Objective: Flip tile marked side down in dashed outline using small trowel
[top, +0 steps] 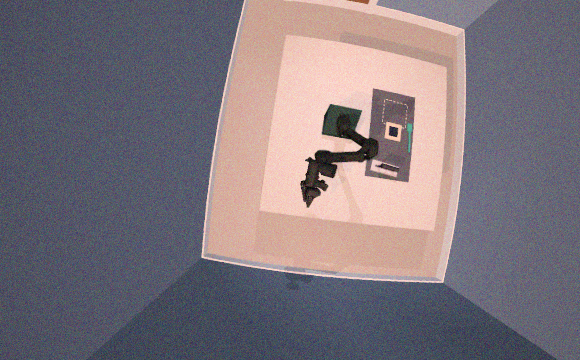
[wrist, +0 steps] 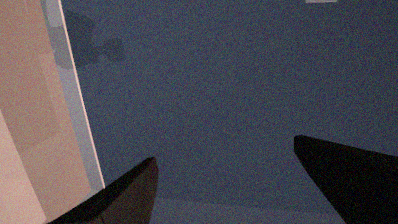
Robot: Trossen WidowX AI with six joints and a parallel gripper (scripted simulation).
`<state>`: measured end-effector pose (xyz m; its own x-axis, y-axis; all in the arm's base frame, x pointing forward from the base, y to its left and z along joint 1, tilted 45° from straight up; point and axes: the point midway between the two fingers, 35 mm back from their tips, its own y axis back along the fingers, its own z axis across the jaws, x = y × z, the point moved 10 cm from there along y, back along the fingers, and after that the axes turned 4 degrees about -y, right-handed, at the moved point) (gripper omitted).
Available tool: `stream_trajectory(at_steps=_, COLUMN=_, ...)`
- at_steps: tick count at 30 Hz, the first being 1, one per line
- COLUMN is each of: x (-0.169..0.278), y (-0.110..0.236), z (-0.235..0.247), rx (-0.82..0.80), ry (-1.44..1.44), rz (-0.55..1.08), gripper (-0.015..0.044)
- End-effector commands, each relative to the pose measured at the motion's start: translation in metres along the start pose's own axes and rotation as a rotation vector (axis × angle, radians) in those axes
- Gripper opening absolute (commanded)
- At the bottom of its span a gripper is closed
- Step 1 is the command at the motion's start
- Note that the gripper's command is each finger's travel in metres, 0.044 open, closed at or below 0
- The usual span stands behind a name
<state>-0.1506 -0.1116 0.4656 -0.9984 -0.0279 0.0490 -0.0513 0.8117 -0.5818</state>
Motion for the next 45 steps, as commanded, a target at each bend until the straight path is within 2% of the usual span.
stream_trajectory(at_steps=1, x=0.0, y=0.0, z=0.0, rx=0.0, ry=0.0, rz=0.0, gripper=0.0374)
stream_trajectory(at_steps=11, x=0.0, y=0.0, z=0.0, rx=0.0, ry=0.0, rz=0.0, gripper=0.0111)
stream_trajectory(at_steps=21, x=0.0, y=0.0, z=0.0, rx=0.0, ry=0.0, rz=0.0, gripper=0.01)
stream_trajectory(at_steps=25, x=0.0, y=0.0, z=0.0, rx=0.0, ry=0.0, rz=0.0, gripper=0.0)
stream_trajectory(at_steps=39, x=0.0, y=0.0, z=0.0, rx=0.0, ry=0.0, rz=0.0, gripper=0.0)
stream_trajectory(at_steps=43, x=0.0, y=0.0, z=0.0, rx=0.0, ry=0.0, rz=0.0, gripper=0.01)
stream_trajectory(at_steps=45, x=0.0, y=0.0, z=0.0, rx=0.0, ry=0.0, rz=0.0, gripper=0.01)
